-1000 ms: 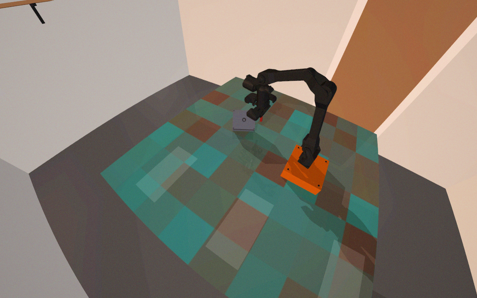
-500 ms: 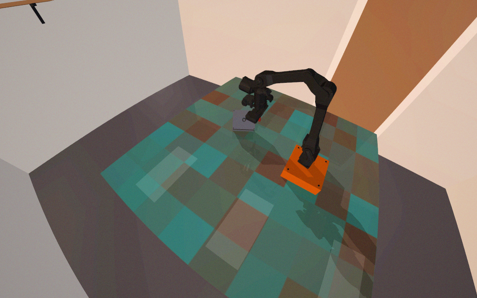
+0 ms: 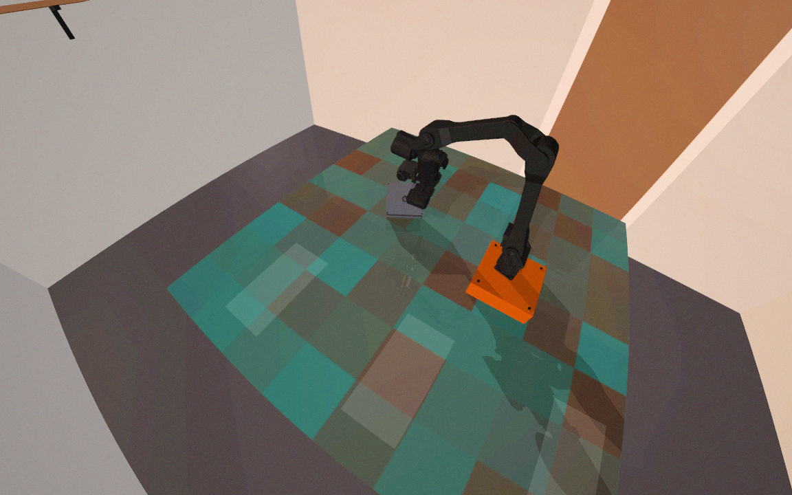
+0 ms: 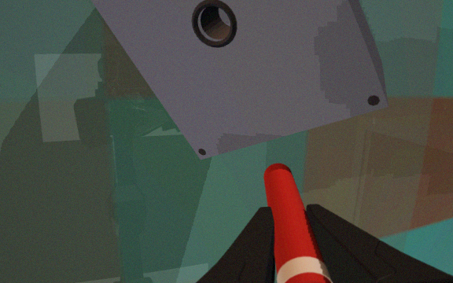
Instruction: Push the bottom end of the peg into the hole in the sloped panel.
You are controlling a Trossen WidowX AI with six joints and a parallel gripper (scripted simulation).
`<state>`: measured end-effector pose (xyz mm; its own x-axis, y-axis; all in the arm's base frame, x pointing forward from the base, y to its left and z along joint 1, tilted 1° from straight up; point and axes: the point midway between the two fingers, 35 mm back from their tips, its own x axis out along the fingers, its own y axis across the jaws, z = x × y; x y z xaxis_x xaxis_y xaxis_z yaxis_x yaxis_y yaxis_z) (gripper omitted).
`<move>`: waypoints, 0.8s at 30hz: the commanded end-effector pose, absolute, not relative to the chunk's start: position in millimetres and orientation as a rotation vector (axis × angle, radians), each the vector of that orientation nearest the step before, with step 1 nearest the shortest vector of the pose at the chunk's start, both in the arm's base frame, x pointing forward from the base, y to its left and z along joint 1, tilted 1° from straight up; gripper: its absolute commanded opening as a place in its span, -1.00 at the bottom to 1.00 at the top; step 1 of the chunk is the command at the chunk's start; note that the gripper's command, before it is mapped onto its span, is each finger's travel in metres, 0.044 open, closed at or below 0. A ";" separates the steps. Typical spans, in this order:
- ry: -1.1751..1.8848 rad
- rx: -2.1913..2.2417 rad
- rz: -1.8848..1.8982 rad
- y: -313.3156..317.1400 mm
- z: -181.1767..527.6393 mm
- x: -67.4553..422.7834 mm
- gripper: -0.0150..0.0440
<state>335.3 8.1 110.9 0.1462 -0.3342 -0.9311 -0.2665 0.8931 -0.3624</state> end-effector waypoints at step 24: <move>1.363 -0.772 0.018 36.7 119.6 336.0 -0.49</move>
<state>336.3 33.9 117.6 0.2294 -0.4035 -0.8858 -0.4188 0.7806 -0.4640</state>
